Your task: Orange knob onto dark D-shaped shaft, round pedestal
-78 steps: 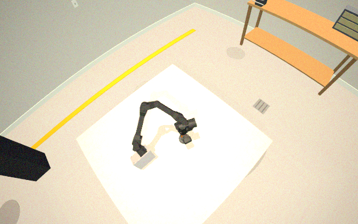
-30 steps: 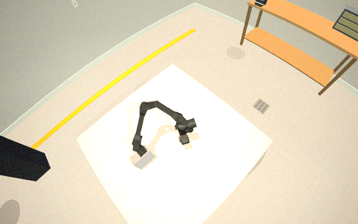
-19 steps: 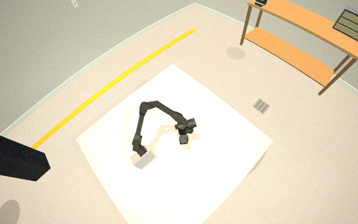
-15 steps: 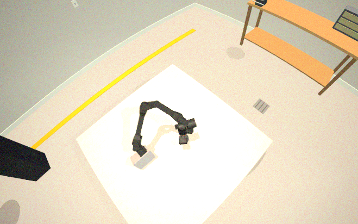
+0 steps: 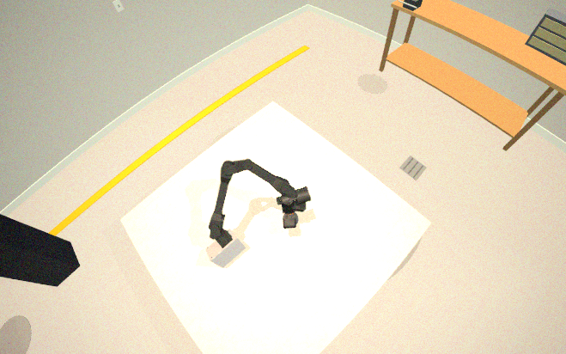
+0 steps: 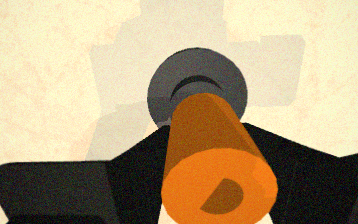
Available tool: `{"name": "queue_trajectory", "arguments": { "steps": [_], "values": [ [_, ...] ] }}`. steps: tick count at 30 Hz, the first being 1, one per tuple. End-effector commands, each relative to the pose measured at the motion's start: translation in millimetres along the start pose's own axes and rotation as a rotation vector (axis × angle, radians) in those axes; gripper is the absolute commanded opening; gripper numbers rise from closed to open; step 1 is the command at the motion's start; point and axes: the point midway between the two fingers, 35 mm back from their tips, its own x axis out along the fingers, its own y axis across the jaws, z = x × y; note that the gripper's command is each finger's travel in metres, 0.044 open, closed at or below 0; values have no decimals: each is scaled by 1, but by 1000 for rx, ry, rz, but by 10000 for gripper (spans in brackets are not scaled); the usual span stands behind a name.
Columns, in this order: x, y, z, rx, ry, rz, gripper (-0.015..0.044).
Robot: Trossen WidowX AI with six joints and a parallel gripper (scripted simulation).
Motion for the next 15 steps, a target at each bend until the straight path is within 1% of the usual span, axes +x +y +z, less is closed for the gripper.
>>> {"name": "queue_trajectory", "arguments": {
  "steps": [1,4,9,15],
  "values": [
    [-3,1,0,1,-1,0,0],
    [-4,2,1,27,-1,0,0],
    [-3,1,1,200,-1,0,0],
    [-1,0,0,211,-1,0,0]
  ]
}}
